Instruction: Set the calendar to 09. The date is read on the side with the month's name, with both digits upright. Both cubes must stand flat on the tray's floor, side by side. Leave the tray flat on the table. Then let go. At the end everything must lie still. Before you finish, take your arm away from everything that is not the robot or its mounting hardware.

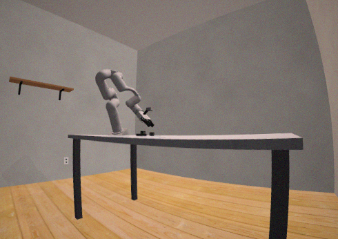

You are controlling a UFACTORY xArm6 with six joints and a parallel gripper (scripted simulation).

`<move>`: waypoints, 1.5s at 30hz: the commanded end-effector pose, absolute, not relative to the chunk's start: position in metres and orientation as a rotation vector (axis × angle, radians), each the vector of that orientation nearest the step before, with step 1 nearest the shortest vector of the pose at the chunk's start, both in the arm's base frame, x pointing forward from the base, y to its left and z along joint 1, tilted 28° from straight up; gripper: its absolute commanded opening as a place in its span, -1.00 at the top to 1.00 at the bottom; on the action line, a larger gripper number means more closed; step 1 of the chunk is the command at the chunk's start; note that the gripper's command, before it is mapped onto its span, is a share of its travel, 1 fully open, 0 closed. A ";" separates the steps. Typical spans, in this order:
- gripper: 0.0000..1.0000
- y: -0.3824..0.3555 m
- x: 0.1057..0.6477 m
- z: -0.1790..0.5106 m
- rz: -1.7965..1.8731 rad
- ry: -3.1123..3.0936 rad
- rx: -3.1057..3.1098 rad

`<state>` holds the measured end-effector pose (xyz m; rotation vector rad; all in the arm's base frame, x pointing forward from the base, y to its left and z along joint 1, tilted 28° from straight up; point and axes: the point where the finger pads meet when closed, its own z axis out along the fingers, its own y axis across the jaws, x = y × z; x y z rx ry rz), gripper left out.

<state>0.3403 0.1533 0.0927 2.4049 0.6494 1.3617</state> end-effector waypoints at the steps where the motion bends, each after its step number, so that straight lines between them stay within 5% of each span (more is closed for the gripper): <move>1: 0.05 0.156 0.340 0.094 1.521 0.678 2.353; 45: 0.05 0.146 0.344 0.072 1.528 0.680 2.351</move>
